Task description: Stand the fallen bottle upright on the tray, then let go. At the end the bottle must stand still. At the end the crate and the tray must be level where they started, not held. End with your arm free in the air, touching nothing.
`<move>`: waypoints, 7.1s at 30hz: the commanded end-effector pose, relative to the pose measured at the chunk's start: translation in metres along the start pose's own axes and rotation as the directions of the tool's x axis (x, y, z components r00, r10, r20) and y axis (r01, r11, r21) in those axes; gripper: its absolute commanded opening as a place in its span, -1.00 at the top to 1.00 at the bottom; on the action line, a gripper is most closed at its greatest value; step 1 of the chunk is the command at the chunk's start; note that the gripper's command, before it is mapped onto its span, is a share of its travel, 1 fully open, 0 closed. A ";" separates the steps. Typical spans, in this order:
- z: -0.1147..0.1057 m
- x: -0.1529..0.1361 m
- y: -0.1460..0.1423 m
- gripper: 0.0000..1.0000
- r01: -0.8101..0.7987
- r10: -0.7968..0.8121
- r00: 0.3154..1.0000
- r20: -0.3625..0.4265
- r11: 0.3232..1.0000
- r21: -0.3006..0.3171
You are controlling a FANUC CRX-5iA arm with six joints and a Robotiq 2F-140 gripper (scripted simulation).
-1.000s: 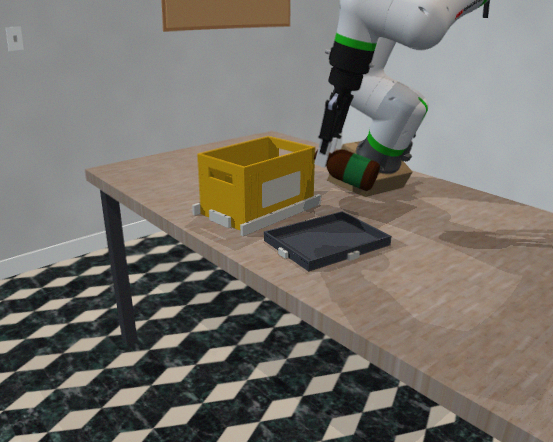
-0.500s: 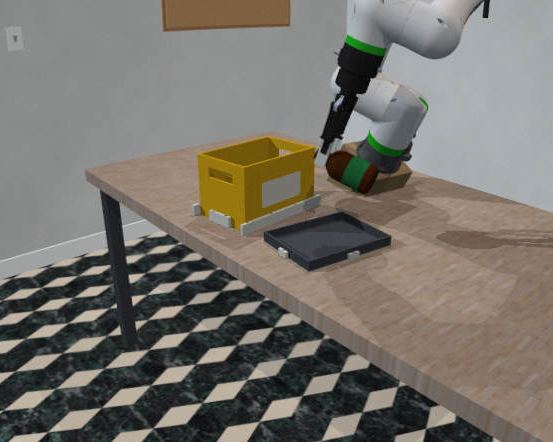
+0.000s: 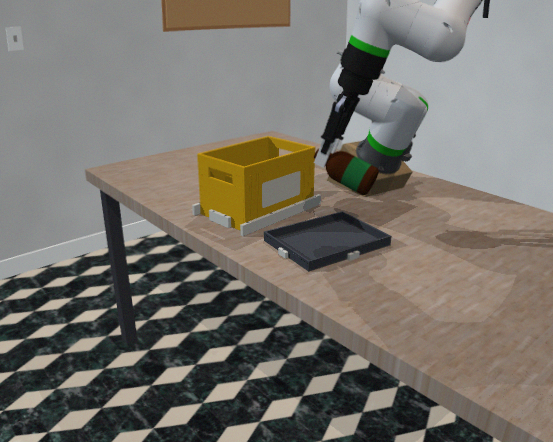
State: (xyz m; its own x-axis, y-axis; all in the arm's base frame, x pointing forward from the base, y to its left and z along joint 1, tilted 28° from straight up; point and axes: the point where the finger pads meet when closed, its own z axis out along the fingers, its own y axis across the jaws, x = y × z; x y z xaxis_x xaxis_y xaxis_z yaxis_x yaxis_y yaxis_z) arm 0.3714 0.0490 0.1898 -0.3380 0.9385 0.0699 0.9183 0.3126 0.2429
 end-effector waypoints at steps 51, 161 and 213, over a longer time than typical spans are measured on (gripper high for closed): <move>0.001 0.000 -0.002 1.00 -0.002 0.001 0.999 0.049 1.000 0.010; 0.000 0.006 0.000 1.00 -0.001 0.000 0.941 0.339 1.000 0.001; 0.000 0.006 0.000 1.00 -0.001 0.000 0.936 0.351 1.000 0.002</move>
State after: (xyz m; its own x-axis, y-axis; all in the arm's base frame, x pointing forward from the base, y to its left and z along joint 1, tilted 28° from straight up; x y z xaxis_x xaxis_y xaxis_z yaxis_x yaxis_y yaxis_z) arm 0.3690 0.0549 0.1903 -0.2444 0.9302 -0.2738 0.9192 0.3122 0.2402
